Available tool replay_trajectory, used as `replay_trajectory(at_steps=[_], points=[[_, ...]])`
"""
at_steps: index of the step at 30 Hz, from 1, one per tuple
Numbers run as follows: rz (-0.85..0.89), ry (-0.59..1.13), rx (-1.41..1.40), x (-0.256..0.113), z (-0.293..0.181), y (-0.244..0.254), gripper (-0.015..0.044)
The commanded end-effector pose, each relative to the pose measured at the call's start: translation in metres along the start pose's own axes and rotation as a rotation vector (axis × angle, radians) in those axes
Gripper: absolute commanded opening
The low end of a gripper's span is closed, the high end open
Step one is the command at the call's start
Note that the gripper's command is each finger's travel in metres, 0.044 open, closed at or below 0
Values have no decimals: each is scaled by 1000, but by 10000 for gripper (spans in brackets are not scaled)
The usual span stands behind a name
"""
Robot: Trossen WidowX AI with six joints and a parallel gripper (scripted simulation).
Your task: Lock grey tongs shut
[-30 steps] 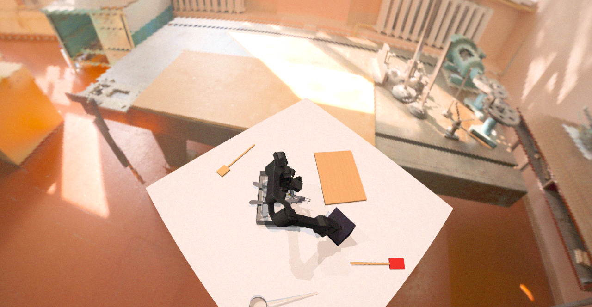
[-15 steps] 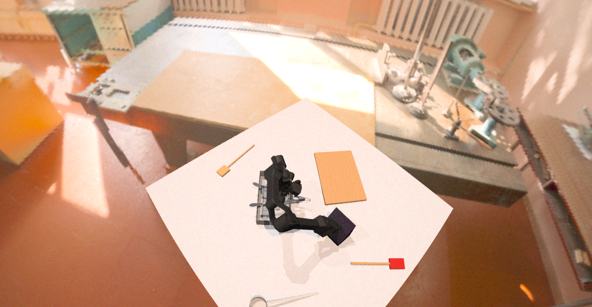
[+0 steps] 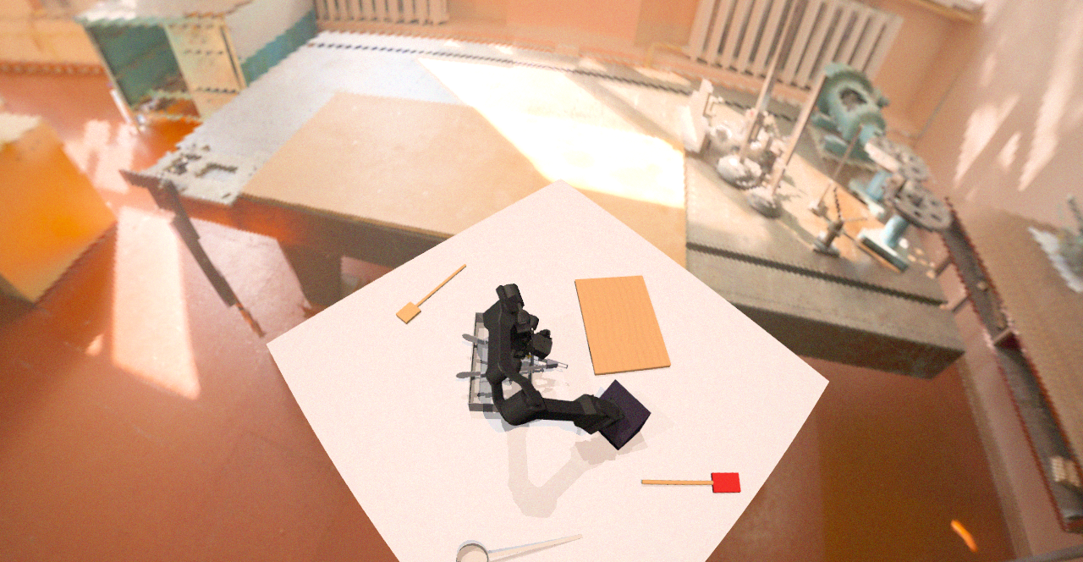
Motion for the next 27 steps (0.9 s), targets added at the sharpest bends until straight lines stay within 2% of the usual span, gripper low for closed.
replay_trajectory(at_steps=[1, 8, 12, 18, 20, 21, 27], points=[[0, 0, -1, 0, 0, 0, -150], [0, 0, -1, 0, 0, 0, -150], [20, 9, 30, -24, 0, 1, -45], [70, 36, 117, -94, 4, -8, 112], [71, 36, 120, -96, 5, -9, 165], [65, 38, 102, -78, 3, -4, 191], [72, 40, 99, -81, 3, -4, 349]])
Point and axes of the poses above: the point midway between the two fingers, 35 mm back from their tips, its own x axis out along the fingers, its own y axis across the jaws, z = x × y, the point moved 6 cm from there along -x, back along the fingers, and after that the axes turned 14 degrees about -x, right-handed, at the moved point
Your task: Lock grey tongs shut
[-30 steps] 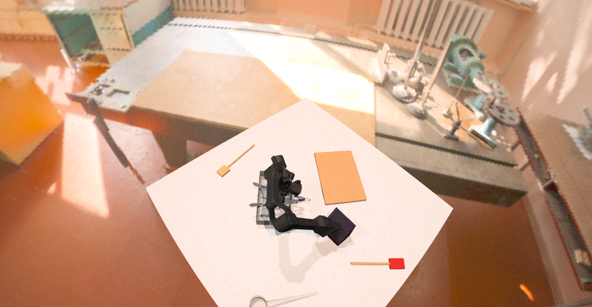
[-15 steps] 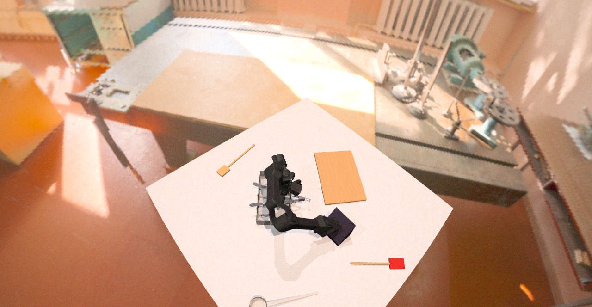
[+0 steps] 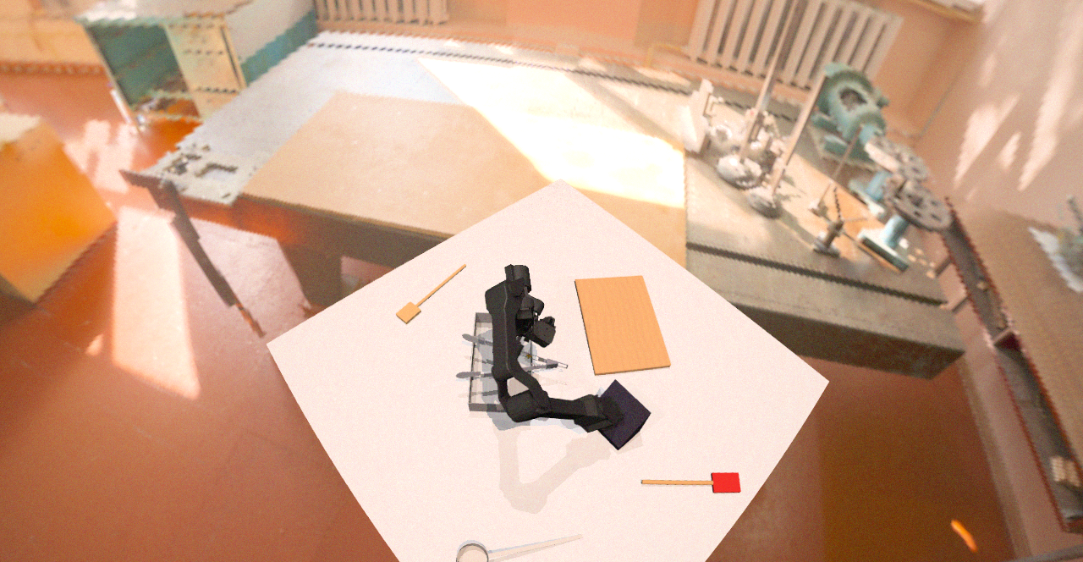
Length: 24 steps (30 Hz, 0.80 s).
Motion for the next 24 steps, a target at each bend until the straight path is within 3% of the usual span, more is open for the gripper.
replay_trajectory(at_steps=[1, 4, 11, 24], points=[[4, 2, 0, -1, 0, 0, 375], [-2, -1, -15, 1, 0, 0, 440], [-80, -26, -349, 28, 5, -2, 440], [-81, -29, -362, 29, 4, -1, 440]])
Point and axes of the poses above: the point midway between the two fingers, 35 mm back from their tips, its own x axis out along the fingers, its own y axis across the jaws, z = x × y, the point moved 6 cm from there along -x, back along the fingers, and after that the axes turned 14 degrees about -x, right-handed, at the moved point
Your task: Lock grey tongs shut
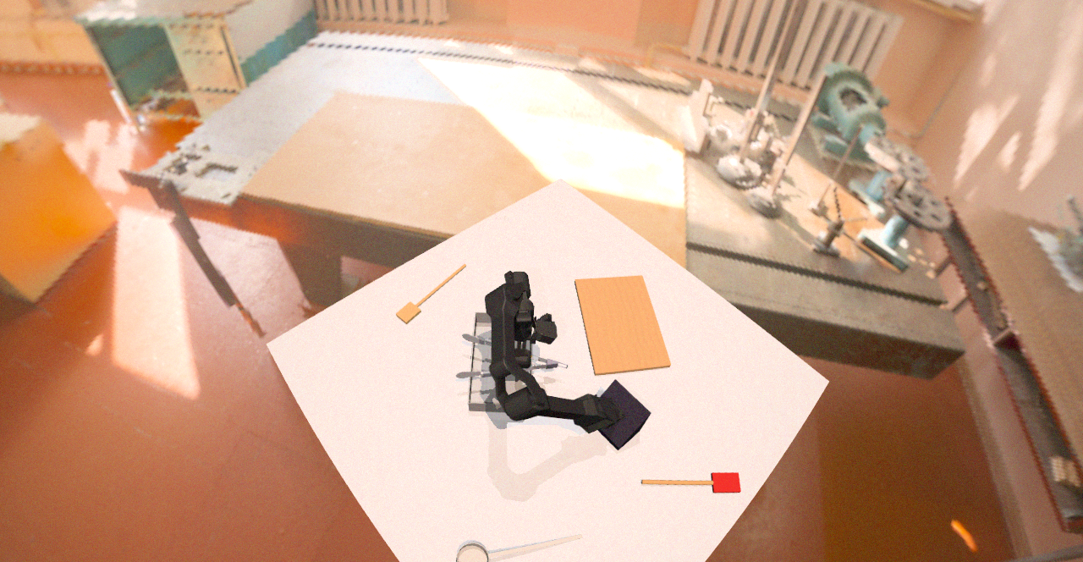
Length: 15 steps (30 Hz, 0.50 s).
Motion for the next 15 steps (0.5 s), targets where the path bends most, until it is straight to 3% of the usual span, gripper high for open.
replay_trajectory(at_steps=[1, 15], points=[[-3, 1, -11, 2, 0, 0, 440], [0, -2, -11, 22, 0, 3, 440]])
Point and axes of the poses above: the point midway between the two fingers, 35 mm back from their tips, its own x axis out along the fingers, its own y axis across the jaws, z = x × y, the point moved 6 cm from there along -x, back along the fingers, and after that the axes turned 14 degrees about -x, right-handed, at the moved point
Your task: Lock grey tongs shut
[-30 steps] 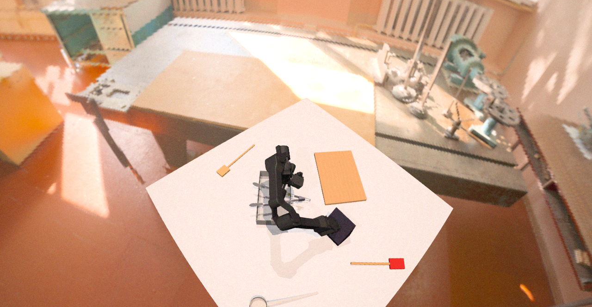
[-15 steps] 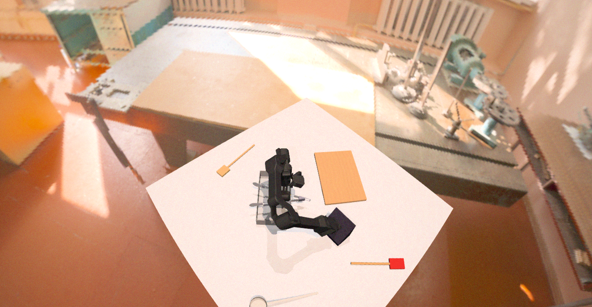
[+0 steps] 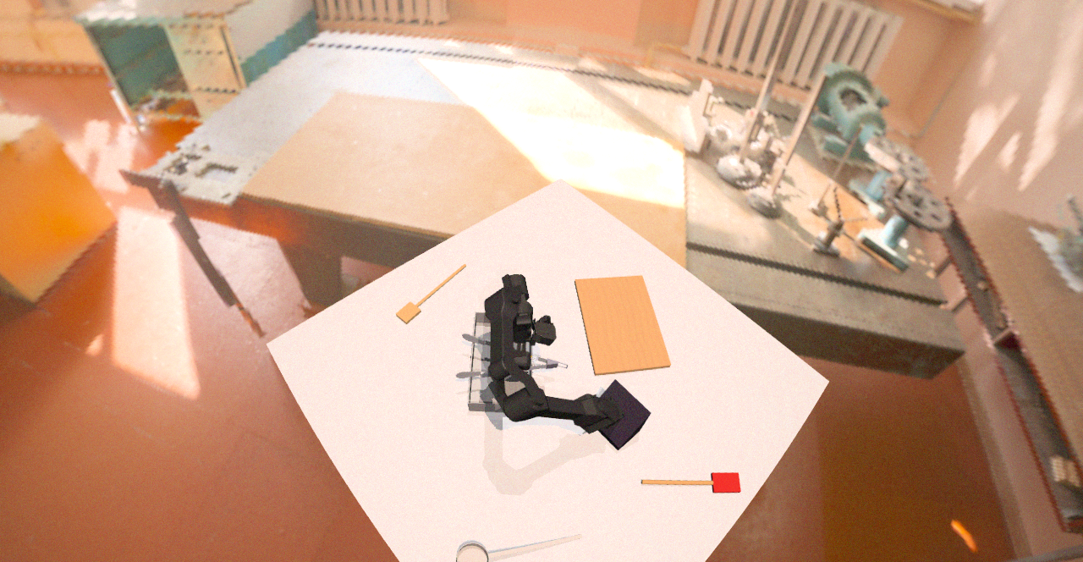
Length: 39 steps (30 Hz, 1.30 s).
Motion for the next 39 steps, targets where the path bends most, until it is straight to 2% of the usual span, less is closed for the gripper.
replay_trajectory(at_steps=[1, 39], points=[[-5, 3, 7, 9, 0, 0, 440], [-6, 7, 6, 71, -1, 0, 440]])
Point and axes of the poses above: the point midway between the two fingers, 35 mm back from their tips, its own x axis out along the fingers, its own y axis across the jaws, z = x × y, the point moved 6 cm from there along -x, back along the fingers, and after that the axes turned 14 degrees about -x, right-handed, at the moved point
